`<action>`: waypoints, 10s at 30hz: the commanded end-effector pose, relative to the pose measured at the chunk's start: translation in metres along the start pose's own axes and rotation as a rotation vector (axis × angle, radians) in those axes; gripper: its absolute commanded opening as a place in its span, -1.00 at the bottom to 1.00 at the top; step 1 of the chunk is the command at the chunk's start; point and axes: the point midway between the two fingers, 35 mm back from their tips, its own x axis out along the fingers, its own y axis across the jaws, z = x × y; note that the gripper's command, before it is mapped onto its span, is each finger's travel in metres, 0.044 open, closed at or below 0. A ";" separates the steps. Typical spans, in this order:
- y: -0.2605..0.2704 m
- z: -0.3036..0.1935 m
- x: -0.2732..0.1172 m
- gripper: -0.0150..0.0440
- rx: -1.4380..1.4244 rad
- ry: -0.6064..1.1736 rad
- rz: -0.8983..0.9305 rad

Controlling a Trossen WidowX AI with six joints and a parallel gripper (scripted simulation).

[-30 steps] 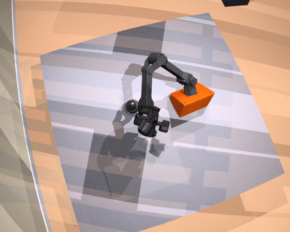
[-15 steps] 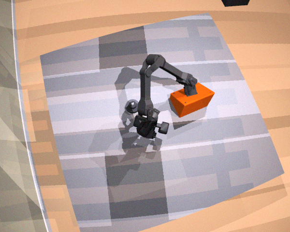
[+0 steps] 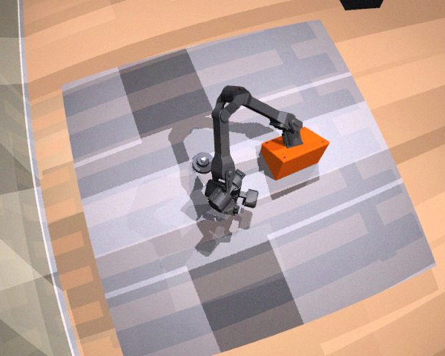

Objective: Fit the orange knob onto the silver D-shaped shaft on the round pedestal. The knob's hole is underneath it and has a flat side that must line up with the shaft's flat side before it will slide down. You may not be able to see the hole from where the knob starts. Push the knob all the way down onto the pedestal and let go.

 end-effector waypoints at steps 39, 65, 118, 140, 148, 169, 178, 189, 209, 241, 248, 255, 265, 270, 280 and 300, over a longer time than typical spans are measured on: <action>0.002 -0.004 0.018 0.12 -0.006 0.004 0.001; 0.002 -0.027 0.004 0.12 -0.007 -0.430 0.005; 0.004 -0.079 0.007 0.12 -0.014 -1.203 0.014; 0.004 -0.086 0.010 0.39 -0.017 -1.317 0.013; 0.004 -0.086 0.010 0.39 -0.017 -1.317 0.013; 0.004 -0.086 0.010 1.00 -0.017 -1.317 0.013; 0.000 -0.084 -0.018 1.00 -0.024 -1.310 0.017; 0.003 -0.082 -0.069 1.00 -0.013 -1.307 0.026; 0.001 -0.068 -0.098 1.00 -0.011 0.013 0.005; 0.000 -0.068 -0.097 1.00 1.278 0.014 -0.004; 0.000 -0.068 -0.097 1.00 1.278 0.014 -0.004; 0.000 -0.068 -0.097 1.00 1.278 0.014 -0.004; 0.000 -0.069 -0.058 1.00 1.279 0.014 -0.006; 0.000 -0.069 -0.047 1.00 1.279 0.014 -0.007; 0.000 -0.068 -0.034 1.00 1.278 0.014 -0.005; 0.000 -0.069 -0.001 1.00 1.279 0.015 -0.004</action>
